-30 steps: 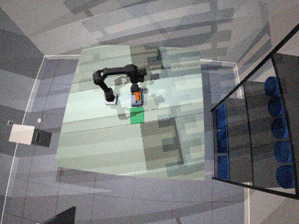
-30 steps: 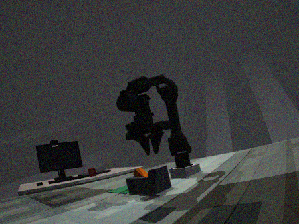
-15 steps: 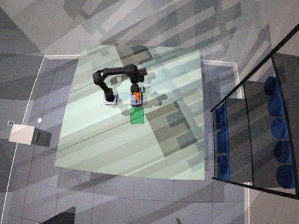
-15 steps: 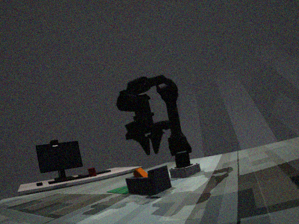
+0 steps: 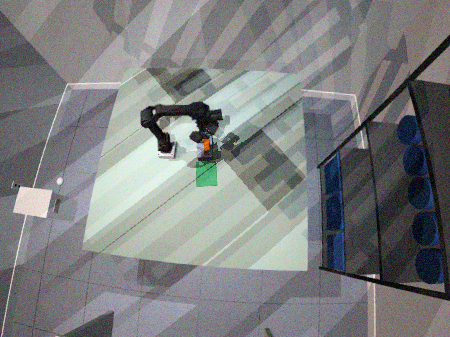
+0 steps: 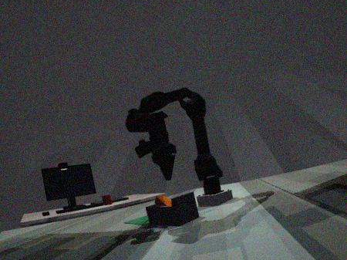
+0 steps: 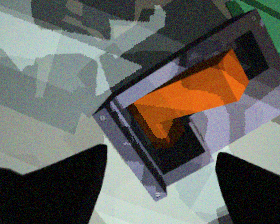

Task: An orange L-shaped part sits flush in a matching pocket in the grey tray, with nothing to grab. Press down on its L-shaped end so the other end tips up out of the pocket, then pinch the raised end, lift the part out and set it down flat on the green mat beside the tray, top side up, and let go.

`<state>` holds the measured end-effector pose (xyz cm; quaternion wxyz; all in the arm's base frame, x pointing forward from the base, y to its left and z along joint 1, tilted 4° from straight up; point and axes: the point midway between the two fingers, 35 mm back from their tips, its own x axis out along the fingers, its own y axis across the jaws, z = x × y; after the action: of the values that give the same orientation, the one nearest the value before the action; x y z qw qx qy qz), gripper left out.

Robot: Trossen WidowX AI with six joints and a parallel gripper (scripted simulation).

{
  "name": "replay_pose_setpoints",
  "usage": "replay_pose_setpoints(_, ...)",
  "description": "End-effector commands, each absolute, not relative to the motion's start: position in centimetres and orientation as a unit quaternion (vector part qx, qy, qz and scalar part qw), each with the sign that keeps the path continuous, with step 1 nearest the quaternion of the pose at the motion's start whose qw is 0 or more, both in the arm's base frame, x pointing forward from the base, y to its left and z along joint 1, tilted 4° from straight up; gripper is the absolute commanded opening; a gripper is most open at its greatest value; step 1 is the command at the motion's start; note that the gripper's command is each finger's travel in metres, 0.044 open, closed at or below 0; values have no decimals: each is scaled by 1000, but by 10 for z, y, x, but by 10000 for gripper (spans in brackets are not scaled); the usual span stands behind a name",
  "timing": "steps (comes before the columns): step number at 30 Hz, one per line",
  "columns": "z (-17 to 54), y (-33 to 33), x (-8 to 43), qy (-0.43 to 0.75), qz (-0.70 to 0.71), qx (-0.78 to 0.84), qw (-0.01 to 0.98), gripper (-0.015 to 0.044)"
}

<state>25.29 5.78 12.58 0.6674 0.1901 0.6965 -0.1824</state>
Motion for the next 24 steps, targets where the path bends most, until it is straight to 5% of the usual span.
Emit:
replay_pose_setpoints(1,126,31,258,624,-365,356,592,280)
replay_pose_setpoints(5,126,12,260,545,-476,458,516,280)
replay_pose_setpoints(24,95,11,258,541,-481,463,512,280)
